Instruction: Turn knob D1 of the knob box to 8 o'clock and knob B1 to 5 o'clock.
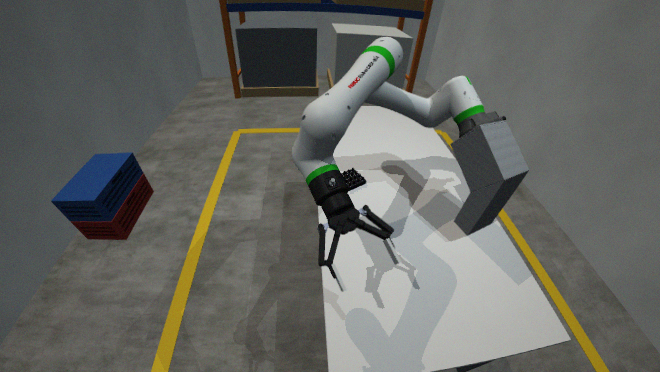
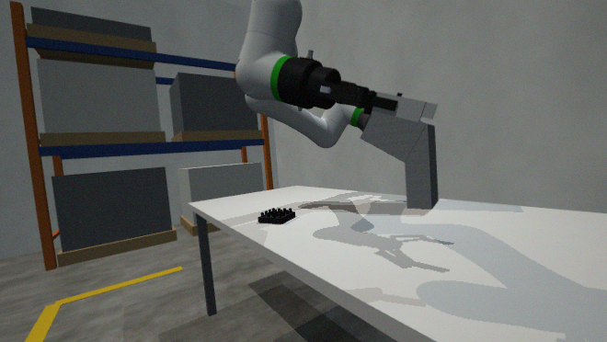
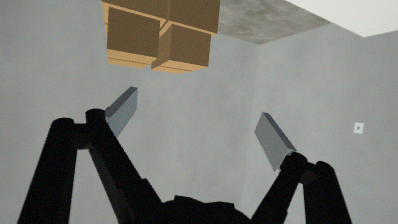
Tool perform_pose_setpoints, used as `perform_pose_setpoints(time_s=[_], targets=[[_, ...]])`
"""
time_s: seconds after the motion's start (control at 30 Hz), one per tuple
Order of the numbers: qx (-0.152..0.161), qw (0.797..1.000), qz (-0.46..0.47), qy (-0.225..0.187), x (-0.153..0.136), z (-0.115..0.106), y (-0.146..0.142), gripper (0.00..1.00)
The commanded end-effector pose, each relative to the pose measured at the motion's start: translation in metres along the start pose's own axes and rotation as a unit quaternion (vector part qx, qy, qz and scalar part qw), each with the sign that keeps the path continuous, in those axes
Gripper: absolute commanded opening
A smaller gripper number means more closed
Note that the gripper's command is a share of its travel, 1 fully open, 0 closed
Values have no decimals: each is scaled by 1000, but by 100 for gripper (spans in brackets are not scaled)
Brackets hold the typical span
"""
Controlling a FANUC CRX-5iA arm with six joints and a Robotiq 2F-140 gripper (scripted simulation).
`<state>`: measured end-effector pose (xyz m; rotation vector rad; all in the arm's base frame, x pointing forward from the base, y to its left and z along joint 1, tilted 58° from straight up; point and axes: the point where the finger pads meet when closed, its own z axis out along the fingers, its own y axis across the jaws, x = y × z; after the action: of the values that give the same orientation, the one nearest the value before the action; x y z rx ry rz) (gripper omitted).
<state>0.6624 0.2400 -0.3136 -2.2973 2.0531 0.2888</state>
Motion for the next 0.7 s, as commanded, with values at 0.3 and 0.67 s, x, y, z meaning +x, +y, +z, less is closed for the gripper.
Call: perform_pose_setpoints(time_s=[0.3,0.67], targets=[[0,1000,0,0,0,0,0,100],[-7,1000,-13,9,8,-8,6,100]])
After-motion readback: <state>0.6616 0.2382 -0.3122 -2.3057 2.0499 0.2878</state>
